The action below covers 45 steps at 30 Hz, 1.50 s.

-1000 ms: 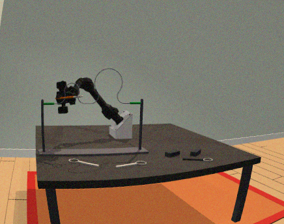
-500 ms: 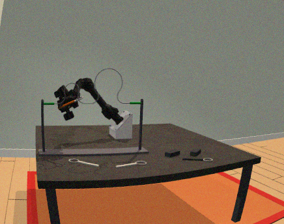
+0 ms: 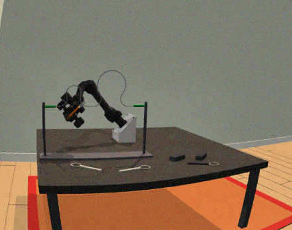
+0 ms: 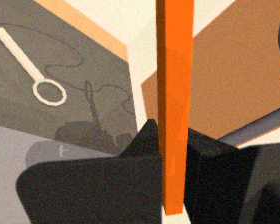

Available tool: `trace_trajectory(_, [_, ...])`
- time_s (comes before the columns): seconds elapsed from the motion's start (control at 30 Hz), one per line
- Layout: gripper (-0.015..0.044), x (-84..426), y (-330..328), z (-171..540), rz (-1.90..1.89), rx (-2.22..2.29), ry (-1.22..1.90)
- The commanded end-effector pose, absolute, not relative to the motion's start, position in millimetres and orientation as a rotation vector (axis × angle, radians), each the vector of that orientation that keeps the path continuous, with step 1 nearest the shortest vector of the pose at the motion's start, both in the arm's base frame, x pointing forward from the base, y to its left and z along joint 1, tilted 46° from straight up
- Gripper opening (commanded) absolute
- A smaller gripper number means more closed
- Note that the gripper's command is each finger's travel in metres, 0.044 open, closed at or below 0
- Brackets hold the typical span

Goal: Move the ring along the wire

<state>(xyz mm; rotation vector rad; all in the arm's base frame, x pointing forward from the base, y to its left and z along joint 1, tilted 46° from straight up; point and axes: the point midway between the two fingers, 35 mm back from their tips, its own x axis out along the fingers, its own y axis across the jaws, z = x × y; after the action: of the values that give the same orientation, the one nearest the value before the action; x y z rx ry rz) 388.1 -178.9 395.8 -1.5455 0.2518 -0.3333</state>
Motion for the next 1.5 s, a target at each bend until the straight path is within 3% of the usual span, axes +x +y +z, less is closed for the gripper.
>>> trace_trajectory(0.0, [-0.0150, 387.7, -178.7, 380.4, -0.309, -1.448, 0.279])
trace_trajectory(0.87, [-0.0150, 384.3, -147.5, 303.5, -0.167, -0.945, 0.380])
trace_trajectory(1.47, [-0.0150, 381.9, -127.8, 280.5, -0.140, -0.840, 0.396])
